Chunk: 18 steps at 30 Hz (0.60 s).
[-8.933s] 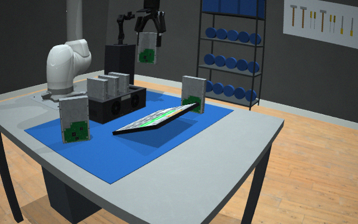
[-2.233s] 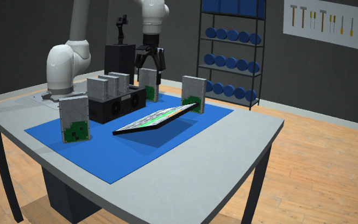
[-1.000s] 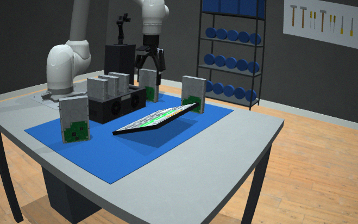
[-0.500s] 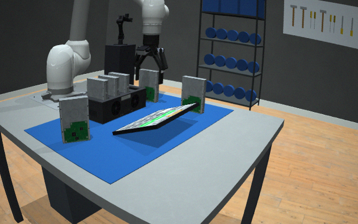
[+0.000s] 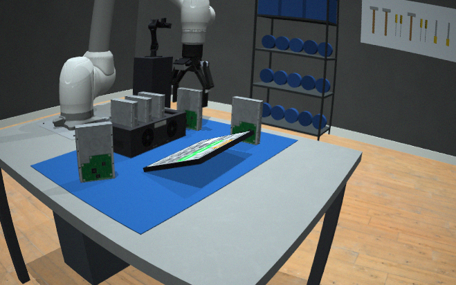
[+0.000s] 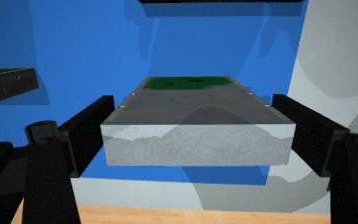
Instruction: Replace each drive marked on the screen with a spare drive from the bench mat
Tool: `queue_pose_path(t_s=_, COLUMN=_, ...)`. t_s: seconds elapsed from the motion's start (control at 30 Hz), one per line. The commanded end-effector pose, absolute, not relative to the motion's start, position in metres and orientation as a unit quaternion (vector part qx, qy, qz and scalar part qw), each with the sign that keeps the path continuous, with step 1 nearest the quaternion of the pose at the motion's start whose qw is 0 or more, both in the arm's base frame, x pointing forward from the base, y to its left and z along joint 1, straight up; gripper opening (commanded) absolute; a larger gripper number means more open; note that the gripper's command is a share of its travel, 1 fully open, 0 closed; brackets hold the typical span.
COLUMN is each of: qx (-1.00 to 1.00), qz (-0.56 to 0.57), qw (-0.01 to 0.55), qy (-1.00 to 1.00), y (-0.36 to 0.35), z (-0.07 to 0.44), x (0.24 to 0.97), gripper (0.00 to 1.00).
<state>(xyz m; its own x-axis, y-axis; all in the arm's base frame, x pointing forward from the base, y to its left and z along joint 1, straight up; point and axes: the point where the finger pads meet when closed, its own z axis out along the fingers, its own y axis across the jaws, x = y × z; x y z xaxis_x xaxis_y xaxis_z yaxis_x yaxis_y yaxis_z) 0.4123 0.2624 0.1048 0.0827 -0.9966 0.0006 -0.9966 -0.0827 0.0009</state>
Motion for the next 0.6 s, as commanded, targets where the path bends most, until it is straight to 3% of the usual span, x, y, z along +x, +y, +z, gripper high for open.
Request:
queue_pose_path(t_s=0.0, qx=0.736, qz=0.0, qw=0.0, qy=-0.677, y=0.2626, z=0.1053, x=0.4126, gripper=0.89)
queue_pose_path(t_s=0.57, qx=0.736, qz=0.0, qw=0.0, qy=-0.677, y=0.2626, z=0.1076, x=0.4126, gripper=0.89)
